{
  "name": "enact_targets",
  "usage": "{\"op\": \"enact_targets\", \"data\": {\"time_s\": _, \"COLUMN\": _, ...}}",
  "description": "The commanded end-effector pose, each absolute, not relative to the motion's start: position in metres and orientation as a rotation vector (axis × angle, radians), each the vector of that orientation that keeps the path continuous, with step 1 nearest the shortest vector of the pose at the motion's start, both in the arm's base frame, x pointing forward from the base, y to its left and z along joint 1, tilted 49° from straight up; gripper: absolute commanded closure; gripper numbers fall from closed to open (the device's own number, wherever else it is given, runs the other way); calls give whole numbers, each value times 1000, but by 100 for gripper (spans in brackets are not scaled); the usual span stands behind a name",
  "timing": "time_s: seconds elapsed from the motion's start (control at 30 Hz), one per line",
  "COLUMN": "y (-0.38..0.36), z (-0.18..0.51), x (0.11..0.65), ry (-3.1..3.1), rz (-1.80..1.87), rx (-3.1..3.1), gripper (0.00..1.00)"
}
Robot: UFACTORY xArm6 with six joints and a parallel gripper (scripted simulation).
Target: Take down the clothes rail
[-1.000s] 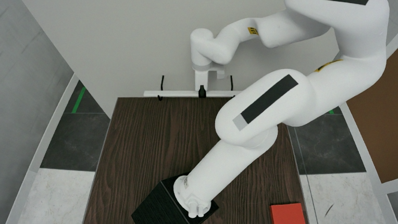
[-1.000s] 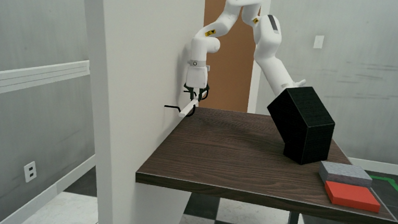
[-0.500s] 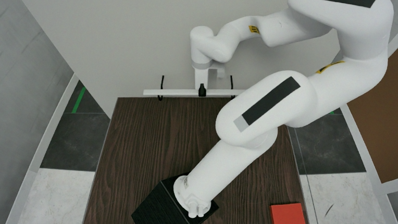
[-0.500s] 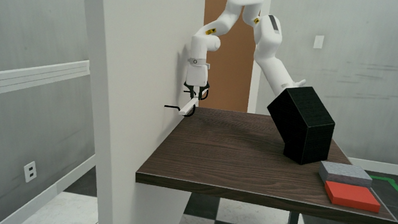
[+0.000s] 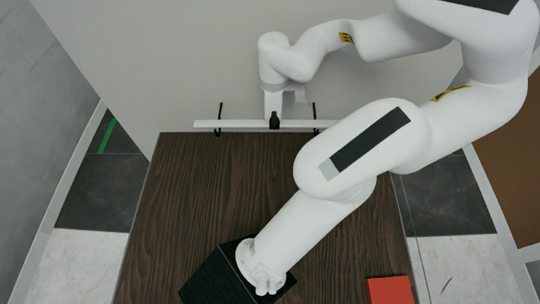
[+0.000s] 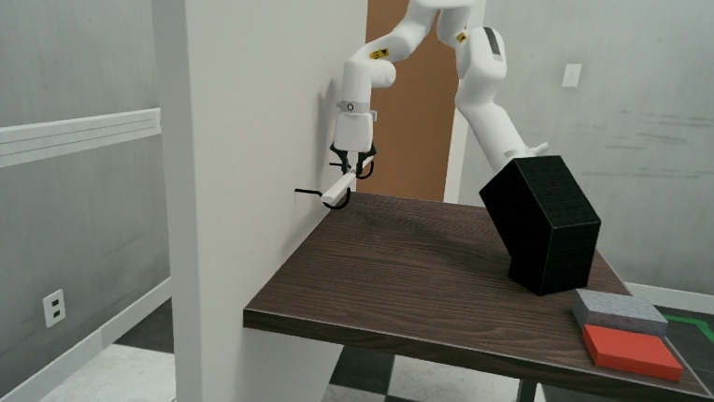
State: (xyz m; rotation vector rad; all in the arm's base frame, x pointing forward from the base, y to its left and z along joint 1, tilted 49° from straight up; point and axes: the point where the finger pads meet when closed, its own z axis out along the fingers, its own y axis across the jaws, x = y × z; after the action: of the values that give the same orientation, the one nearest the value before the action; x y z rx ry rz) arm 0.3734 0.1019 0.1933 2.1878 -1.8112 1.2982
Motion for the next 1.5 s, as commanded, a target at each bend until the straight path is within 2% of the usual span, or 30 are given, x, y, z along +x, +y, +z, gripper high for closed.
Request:
{"op": "enact_targets", "data": {"time_s": 0.0, "y": 104, "z": 196, "x": 373, "ry": -1813, "rz": 1300, "rx": 2190, "gripper": 100}}
{"op": "enact_targets", "data": {"time_s": 1.47, "y": 117, "z": 213, "x": 357, "ry": -1813, "rz": 1300, "rx": 2190, "gripper": 100}}
